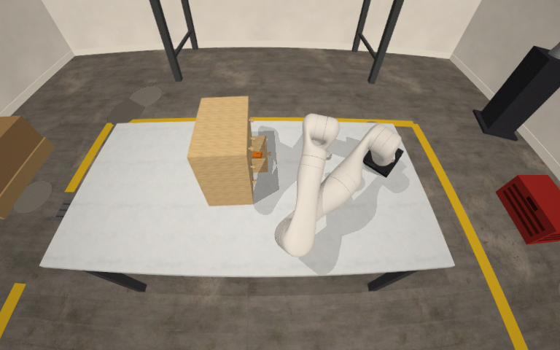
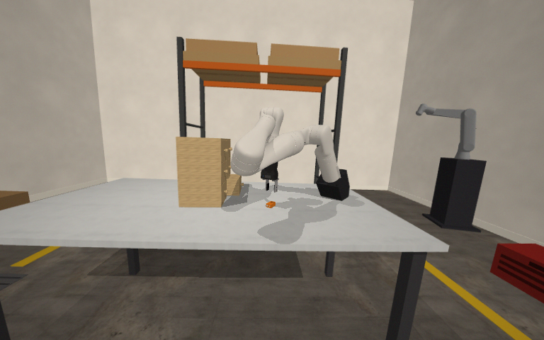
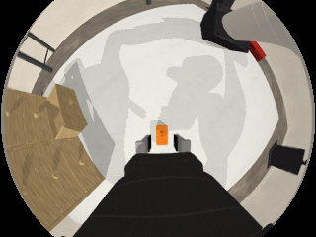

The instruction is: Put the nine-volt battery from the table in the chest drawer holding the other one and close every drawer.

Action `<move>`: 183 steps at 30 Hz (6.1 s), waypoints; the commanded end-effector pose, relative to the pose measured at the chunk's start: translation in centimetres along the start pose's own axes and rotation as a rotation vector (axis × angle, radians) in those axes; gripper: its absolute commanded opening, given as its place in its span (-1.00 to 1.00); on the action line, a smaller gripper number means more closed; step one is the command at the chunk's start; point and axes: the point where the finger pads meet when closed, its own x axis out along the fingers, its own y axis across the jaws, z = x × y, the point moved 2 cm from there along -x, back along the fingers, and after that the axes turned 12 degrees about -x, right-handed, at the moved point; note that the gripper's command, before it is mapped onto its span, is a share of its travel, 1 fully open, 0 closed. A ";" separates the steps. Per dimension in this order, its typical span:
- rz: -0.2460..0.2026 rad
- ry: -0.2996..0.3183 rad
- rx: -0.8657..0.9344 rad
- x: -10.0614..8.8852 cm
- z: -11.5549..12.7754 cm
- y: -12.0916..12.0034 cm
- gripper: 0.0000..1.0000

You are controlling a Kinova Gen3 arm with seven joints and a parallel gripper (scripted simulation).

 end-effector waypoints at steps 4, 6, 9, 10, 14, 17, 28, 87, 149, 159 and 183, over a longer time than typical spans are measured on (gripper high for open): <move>0.000 -0.001 0.000 0.2 0.0 0.0 0.62; 0.000 0.000 0.000 0.3 0.0 0.0 0.62; 0.000 0.000 0.000 0.4 0.0 0.0 0.62; 0.000 0.000 0.000 0.5 0.0 0.0 0.62; 0.000 0.000 0.000 0.9 0.0 0.0 0.62; 0.000 0.000 0.000 1.2 0.0 0.0 0.62; 0.022 0.013 0.003 3.3 0.1 0.0 0.62; 0.000 0.000 0.000 5.1 0.0 0.0 0.62; 0.000 0.000 0.000 7.6 0.0 0.0 0.62; 0.000 0.000 0.000 7.6 0.0 0.0 0.62; 0.000 0.000 0.000 7.6 0.0 0.0 0.02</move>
